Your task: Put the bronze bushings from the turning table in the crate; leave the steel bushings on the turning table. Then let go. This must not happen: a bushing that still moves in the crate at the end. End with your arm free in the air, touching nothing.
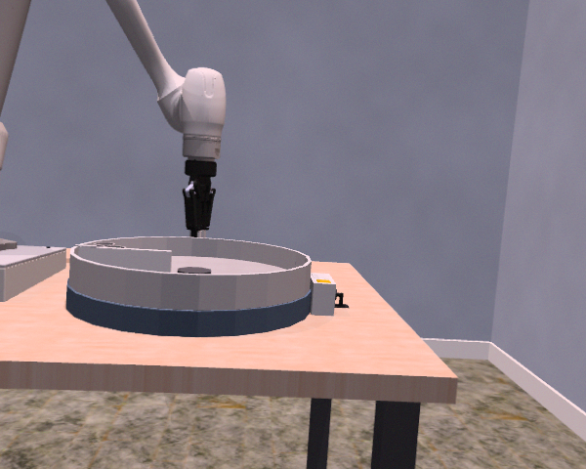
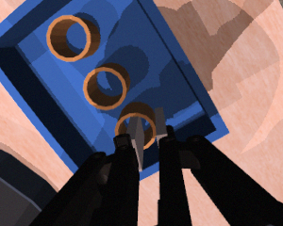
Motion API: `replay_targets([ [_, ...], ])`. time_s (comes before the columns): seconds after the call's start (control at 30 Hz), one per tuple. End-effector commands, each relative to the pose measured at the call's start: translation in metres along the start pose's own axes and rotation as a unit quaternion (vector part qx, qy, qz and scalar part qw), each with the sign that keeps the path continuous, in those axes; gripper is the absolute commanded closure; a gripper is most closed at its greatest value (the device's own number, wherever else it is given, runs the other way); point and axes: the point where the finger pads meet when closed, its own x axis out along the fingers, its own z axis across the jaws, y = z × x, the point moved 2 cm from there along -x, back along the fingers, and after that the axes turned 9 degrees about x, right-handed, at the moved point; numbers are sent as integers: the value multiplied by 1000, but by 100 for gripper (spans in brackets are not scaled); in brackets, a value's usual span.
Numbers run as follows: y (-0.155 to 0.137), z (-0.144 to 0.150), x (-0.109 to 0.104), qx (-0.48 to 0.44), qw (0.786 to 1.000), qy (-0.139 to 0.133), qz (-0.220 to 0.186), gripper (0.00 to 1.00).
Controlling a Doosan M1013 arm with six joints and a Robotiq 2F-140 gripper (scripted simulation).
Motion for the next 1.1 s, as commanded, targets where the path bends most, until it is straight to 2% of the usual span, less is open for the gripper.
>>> replay_targets([
  [0.0, 0, 0, 0, 0, 1000, 0, 0, 90],
  [0.7, 0, 0, -1, 0, 1000, 0, 0, 90],
  [0.87, 0, 0, -4, 0, 1000, 0, 0, 90],
  [1.07, 0, 0, -21, 0, 1000, 0, 0, 90],
])
